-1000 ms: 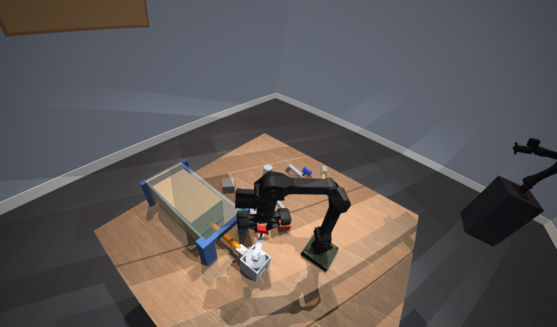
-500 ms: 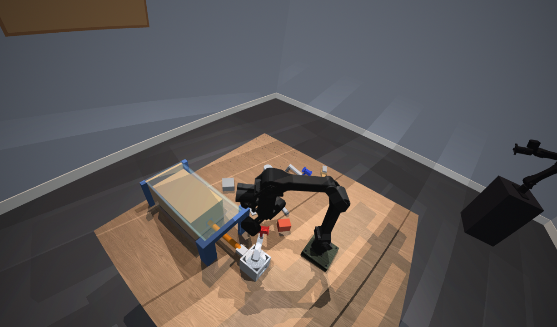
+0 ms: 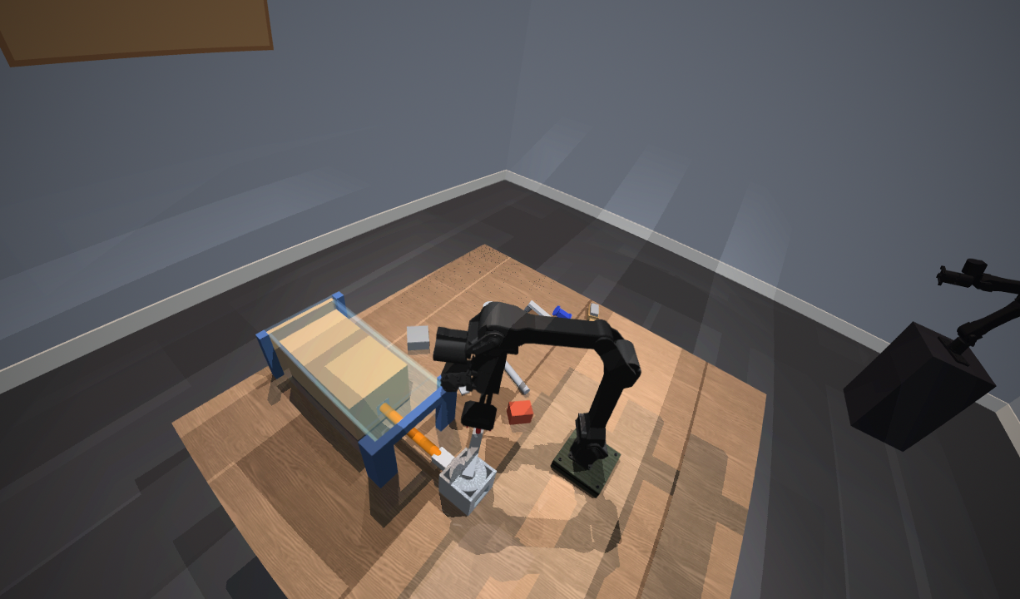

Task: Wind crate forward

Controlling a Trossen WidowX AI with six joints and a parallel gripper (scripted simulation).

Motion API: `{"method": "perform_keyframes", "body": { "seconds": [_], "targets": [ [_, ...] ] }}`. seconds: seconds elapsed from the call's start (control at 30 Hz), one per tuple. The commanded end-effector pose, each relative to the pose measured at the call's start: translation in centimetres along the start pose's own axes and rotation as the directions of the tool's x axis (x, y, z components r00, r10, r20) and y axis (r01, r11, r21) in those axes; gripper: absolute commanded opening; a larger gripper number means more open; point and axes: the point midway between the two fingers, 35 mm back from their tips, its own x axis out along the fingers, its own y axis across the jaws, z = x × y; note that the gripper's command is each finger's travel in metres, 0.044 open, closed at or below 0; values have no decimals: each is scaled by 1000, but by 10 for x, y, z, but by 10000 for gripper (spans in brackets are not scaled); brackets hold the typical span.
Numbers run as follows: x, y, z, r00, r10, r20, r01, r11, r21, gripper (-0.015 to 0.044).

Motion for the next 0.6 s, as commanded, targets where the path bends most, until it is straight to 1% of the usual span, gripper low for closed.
{"method": "perform_keyframes", "body": {
  "seconds": [0.0,0.57],
  "targets": [
    [0,-1,0,1000,5,2,-5,1000,-30,440],
    [23,-1,3,1000,4,2,-4,999,-39,440]
  ]
}}
